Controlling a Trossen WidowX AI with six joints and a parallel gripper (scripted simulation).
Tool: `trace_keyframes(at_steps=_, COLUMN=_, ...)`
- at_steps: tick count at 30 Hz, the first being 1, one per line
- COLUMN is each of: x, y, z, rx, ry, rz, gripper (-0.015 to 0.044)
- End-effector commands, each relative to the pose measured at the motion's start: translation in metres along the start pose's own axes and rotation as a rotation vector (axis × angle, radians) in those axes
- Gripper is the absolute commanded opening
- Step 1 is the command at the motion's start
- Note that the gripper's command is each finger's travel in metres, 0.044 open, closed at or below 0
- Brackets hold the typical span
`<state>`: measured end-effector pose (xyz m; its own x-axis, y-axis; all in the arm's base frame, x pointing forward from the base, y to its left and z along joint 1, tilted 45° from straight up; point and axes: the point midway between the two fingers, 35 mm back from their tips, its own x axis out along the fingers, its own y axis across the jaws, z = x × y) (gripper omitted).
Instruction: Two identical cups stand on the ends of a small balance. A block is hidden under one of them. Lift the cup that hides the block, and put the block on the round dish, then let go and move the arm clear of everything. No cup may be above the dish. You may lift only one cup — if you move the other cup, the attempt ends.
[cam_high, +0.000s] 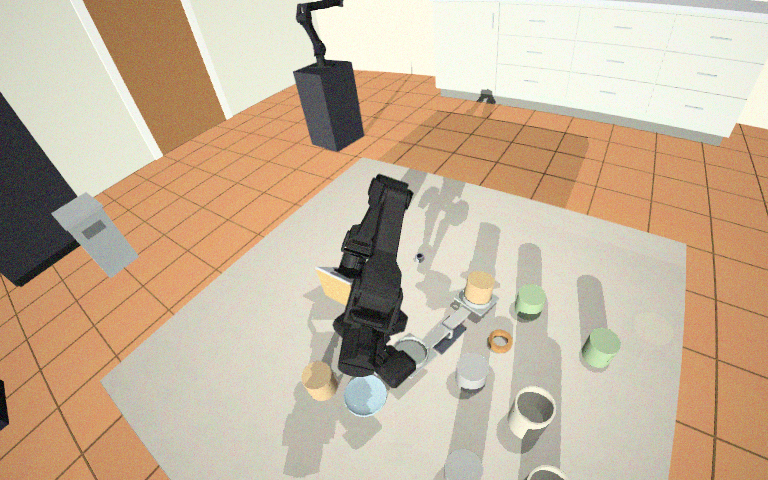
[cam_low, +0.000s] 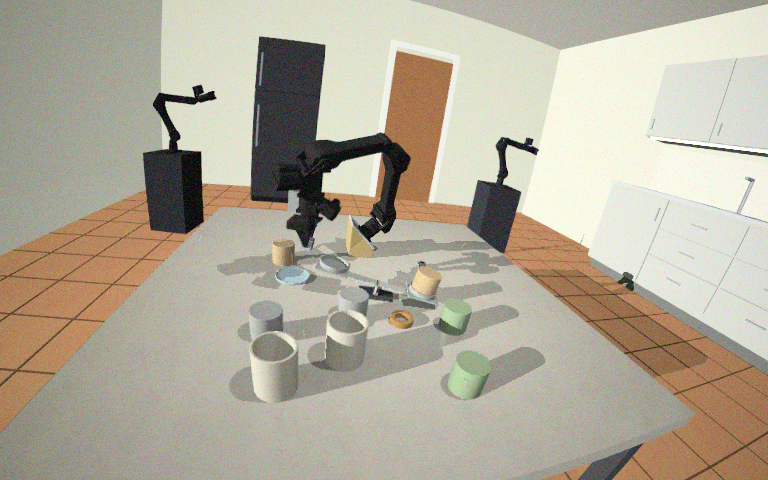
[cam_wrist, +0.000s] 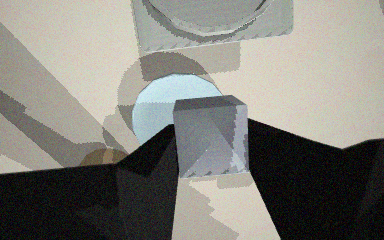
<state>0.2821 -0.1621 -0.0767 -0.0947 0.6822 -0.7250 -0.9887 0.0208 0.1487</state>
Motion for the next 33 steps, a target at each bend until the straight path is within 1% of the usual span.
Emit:
trace_keyframes(at_steps=1, x=0.021, y=0.009, z=-0.024, rx=-0.001, ry=0.001, rz=0.002, gripper=0.0000)
trace_keyframes(at_steps=5, x=0.041, y=0.017, z=-0.044, rx=-0.001, ry=0.001, rz=0.002, gripper=0.0000)
trace_keyframes(at_steps=11, x=0.048, y=0.018, z=-0.045, rx=-0.001, ry=0.001, rz=0.002, gripper=0.0000)
trace_keyframes(at_steps=19, x=0.083, y=0.018, z=-0.045, rx=-0.002, ry=0.000, rz=0.002, gripper=0.0000)
trace_keyframes(at_steps=26, x=0.087, y=0.018, z=-0.045, rx=-0.002, ry=0.000, rz=0.002, gripper=0.0000)
trace_keyframes(at_steps=33, x=0.097, y=0.018, z=-0.045, rx=-0.002, ry=-0.001, rz=0.002, gripper=0.0000)
